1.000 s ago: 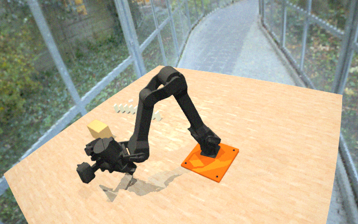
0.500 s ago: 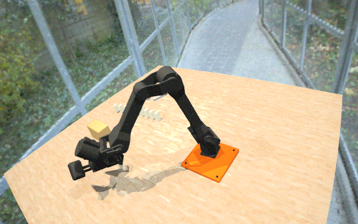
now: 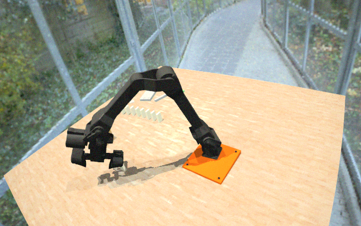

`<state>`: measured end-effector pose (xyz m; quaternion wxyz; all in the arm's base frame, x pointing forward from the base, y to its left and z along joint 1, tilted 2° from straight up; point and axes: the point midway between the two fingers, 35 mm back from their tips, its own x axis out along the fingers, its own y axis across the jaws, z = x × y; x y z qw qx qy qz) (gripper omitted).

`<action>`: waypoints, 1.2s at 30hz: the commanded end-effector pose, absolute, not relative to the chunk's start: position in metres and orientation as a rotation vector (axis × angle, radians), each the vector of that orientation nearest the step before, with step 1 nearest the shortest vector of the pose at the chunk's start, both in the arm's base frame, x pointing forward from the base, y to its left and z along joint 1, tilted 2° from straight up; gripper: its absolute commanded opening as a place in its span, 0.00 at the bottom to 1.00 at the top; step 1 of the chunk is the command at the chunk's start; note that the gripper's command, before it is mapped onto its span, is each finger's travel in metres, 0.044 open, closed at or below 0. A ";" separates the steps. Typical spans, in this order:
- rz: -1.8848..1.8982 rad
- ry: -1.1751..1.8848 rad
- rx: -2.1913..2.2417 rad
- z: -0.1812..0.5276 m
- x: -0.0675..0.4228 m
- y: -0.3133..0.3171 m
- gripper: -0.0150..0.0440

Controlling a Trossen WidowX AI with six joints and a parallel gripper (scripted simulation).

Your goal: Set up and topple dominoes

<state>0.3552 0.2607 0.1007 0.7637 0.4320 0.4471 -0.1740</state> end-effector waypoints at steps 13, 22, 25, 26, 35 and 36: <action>-1.210 1.191 1.318 0.145 0.309 0.195 1.00; -1.210 1.191 1.318 0.140 0.310 0.196 1.00; -1.210 1.191 1.318 0.120 0.312 0.197 1.00; -1.210 1.191 1.318 0.112 0.312 0.198 1.00; -1.210 1.191 1.318 0.079 0.311 0.199 1.00; -1.211 1.191 1.318 0.077 0.311 0.199 1.00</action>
